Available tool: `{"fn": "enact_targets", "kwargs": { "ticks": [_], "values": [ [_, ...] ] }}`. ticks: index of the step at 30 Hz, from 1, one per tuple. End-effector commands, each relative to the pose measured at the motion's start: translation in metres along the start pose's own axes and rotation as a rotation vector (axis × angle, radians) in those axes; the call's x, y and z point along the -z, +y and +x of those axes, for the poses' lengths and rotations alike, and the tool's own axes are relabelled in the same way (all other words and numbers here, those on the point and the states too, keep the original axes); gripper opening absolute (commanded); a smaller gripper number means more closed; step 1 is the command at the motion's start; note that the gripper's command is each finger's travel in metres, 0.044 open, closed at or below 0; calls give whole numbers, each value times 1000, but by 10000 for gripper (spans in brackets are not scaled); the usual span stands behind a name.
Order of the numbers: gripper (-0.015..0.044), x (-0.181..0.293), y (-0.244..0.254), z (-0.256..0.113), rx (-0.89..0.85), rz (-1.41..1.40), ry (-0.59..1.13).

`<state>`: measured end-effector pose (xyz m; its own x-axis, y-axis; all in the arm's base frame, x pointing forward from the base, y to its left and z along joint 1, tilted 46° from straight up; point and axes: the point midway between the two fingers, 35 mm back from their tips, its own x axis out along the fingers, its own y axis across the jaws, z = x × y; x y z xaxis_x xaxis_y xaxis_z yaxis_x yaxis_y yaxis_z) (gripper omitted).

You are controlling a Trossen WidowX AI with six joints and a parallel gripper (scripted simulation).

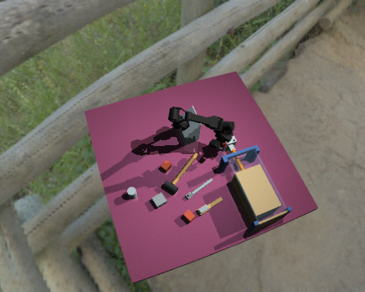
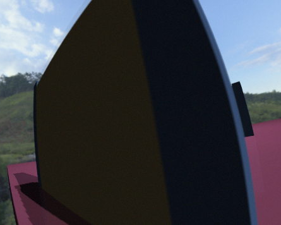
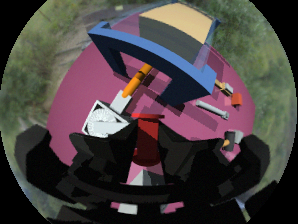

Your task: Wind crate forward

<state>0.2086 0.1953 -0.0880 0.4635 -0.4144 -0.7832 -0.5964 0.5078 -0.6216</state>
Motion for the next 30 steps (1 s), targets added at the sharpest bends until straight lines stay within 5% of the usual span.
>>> {"fn": "enact_targets", "kwargs": {
  "ticks": [1, 30],
  "values": [
    [0, -8, 1, 7, -1, 11, -1],
    [0, -38, 13, 20, -1, 13, -3]
  ]
}}
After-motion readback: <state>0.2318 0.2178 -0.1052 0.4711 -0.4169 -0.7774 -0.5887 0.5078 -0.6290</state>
